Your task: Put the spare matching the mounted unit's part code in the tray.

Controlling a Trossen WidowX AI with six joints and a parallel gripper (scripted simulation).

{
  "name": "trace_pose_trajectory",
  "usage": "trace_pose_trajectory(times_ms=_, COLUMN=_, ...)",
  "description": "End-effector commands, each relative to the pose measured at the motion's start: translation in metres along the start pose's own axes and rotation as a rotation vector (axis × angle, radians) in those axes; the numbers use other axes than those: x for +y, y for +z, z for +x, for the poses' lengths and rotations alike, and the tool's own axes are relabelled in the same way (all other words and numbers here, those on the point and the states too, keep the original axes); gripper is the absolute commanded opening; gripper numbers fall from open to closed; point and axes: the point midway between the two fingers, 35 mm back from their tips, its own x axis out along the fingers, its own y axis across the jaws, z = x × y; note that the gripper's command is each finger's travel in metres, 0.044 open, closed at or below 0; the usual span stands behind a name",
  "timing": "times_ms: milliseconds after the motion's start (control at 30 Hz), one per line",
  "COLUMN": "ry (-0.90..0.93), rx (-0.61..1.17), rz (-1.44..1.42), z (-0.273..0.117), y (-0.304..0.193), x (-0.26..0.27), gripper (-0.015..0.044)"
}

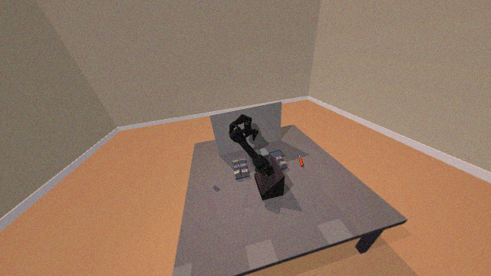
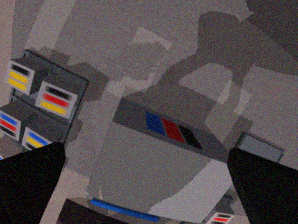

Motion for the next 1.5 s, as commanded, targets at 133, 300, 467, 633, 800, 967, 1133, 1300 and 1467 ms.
trace_pose_trajectory(times_ms=133, ry=-0.002, rx=-0.008, rz=-0.688, z=0.025, y=-0.008, x=0.117, gripper=0.044)
trace_pose_trajectory(times_ms=300, ry=0.014, rx=-0.031, rz=-1.131, z=0.041, y=-0.037, x=0.178, gripper=0.044)
trace_pose_trajectory(times_ms=467, ry=0.018, rx=-0.036, rz=-1.19, z=0.043, y=-0.042, x=0.186, gripper=0.044)
trace_pose_trajectory(times_ms=633, ry=0.017, rx=-0.034, rz=-1.191, z=0.061, y=-0.043, x=0.192, gripper=0.0335)
trace_pose_trajectory(times_ms=800, ry=0.019, rx=-0.038, rz=-1.19, z=0.082, y=-0.046, x=0.201, gripper=0.03)
trace_pose_trajectory(times_ms=967, ry=0.019, rx=-0.038, rz=-1.19, z=0.083, y=-0.045, x=0.201, gripper=0.03)
trace_pose_trajectory(times_ms=1133, ry=0.018, rx=-0.037, rz=-1.19, z=0.089, y=-0.045, x=0.2, gripper=0.03)
trace_pose_trajectory(times_ms=1300, ry=0.018, rx=-0.036, rz=-1.191, z=0.098, y=-0.043, x=0.2, gripper=0.03)
trace_pose_trajectory(times_ms=1467, ry=0.018, rx=-0.036, rz=-1.191, z=0.106, y=-0.043, x=0.2, gripper=0.03)
